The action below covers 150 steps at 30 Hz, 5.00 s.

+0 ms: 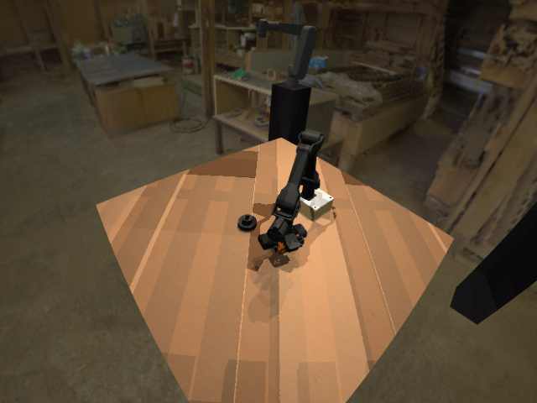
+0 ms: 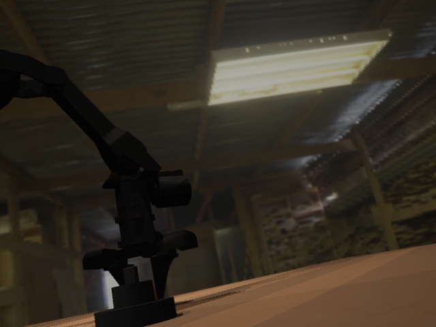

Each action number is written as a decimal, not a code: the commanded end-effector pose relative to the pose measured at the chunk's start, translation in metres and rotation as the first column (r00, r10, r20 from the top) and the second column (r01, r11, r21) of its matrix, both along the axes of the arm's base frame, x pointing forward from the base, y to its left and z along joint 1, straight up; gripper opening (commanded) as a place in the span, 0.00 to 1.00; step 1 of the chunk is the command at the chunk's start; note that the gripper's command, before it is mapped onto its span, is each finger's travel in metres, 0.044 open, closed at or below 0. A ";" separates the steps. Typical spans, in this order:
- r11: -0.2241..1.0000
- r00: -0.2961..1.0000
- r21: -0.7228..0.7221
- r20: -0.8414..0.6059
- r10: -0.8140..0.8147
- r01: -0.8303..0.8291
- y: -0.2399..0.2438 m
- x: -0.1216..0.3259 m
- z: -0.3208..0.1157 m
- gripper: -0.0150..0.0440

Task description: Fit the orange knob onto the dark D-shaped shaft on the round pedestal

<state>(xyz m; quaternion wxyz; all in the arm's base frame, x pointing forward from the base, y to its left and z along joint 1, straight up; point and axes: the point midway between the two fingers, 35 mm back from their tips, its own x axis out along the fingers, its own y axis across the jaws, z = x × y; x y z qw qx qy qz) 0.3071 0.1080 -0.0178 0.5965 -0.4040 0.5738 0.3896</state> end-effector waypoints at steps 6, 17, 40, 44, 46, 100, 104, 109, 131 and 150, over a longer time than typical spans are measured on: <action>1.000 1.000 0.011 0.003 0.004 -0.004 0.000 0.000 0.000 0.56; 0.983 0.997 0.181 0.072 0.000 -0.013 -0.009 -0.004 0.007 0.56; 0.861 0.978 0.504 0.205 -0.037 -0.074 -0.032 -0.013 0.015 0.56; 0.829 0.973 0.552 0.226 -0.047 -0.088 -0.036 -0.014 0.015 0.56; 0.811 0.970 0.577 0.236 -0.053 -0.096 -0.038 -0.015 0.015 0.56; 0.510 0.924 0.831 0.345 -0.163 -0.220 -0.066 -0.027 0.010 0.69; 0.510 0.924 0.831 0.345 -0.163 -0.220 -0.066 -0.027 0.010 0.69; 0.510 0.924 0.831 0.345 -0.163 -0.220 -0.066 -0.027 0.010 0.78; 0.514 0.925 0.830 0.344 -0.162 -0.219 -0.065 -0.029 0.088 1.00; 1.000 1.000 0.013 -0.003 0.005 -0.005 -0.065 -0.030 0.112 1.00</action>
